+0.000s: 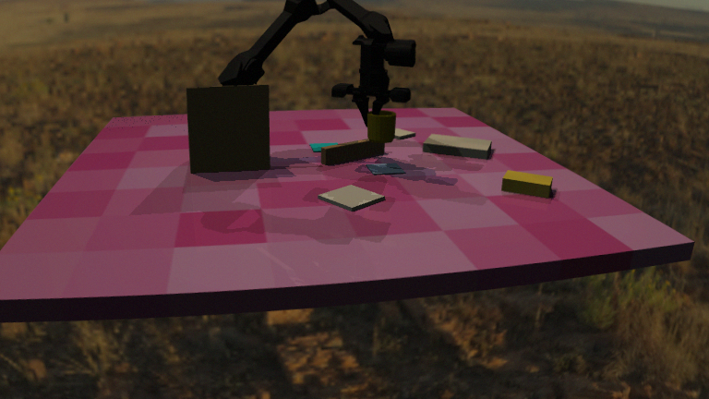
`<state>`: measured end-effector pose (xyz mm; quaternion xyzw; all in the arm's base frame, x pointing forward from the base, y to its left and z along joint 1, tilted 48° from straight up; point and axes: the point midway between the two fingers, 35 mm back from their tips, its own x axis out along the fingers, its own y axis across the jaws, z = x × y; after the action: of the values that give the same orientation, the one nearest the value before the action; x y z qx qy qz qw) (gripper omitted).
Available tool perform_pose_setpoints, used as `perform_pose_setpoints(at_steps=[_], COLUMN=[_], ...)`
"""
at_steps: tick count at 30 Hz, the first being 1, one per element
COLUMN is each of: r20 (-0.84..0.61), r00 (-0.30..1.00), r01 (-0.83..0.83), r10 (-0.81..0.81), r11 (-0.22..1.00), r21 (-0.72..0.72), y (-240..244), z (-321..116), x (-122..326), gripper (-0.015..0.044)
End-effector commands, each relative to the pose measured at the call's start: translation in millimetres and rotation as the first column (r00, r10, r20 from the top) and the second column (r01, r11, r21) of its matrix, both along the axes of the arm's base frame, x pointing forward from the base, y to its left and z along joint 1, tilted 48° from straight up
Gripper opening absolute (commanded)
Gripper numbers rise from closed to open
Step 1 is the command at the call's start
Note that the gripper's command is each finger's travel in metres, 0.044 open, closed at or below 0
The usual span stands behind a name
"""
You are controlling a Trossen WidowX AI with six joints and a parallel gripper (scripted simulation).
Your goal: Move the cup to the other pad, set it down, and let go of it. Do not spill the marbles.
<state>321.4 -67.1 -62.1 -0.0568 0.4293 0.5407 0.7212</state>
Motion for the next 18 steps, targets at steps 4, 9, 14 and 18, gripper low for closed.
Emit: perform_pose_setpoints(at_steps=[4,9,14,18], r20=[-0.002,-0.002,-0.002,-0.002], r00=[1.0,1.0,1.0,1.0], r01=[0.004,0.004,0.003,0.003], r10=[-0.004,-0.003,-0.003,-0.003], r11=[1.0,1.0,1.0,1.0], r21=[0.004,0.004,0.004,0.005], y=[9,15,21,25], z=[9,16,22,28], x=[-5,-9,-12,-16], gripper=[0.0,0.0,0.0,0.0])
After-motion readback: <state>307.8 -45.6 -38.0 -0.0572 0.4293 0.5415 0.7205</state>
